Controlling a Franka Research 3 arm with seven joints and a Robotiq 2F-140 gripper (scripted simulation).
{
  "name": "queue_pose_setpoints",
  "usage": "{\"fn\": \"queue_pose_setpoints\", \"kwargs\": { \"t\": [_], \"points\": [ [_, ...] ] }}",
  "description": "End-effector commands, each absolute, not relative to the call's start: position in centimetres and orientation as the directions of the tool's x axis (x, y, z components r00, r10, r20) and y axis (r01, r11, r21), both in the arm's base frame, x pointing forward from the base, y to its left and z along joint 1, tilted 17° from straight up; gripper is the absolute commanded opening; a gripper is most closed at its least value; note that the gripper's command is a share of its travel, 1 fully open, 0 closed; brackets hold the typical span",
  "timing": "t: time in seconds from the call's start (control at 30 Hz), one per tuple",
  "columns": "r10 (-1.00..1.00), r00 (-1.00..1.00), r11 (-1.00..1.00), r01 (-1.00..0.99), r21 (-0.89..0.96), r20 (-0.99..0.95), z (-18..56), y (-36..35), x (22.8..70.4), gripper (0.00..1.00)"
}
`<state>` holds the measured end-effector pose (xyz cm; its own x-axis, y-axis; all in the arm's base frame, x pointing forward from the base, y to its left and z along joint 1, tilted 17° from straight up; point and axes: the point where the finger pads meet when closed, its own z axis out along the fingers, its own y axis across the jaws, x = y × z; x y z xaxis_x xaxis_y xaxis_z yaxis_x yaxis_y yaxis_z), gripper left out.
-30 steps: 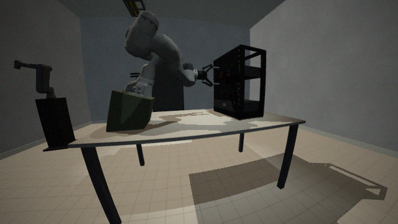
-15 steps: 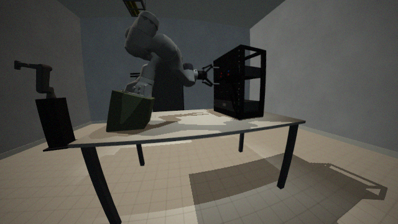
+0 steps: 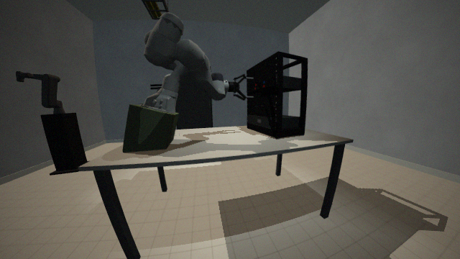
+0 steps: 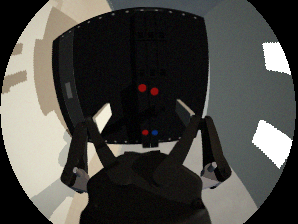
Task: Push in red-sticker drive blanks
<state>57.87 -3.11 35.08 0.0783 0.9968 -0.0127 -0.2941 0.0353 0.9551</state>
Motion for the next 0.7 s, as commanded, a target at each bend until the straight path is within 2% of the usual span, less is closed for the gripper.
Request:
{"fn": "queue_pose_setpoints", "kwargs": {
  "t": [0.0,0.67],
  "points": [
    [0.996,0.082,0.039,-0.294,0.955,-0.015,35.1,-3.2,57.9,1.0],
    [0.996,0.082,0.039,-0.294,0.955,-0.015,35.2,-5.0,57.8,1.0]
  ]
}}
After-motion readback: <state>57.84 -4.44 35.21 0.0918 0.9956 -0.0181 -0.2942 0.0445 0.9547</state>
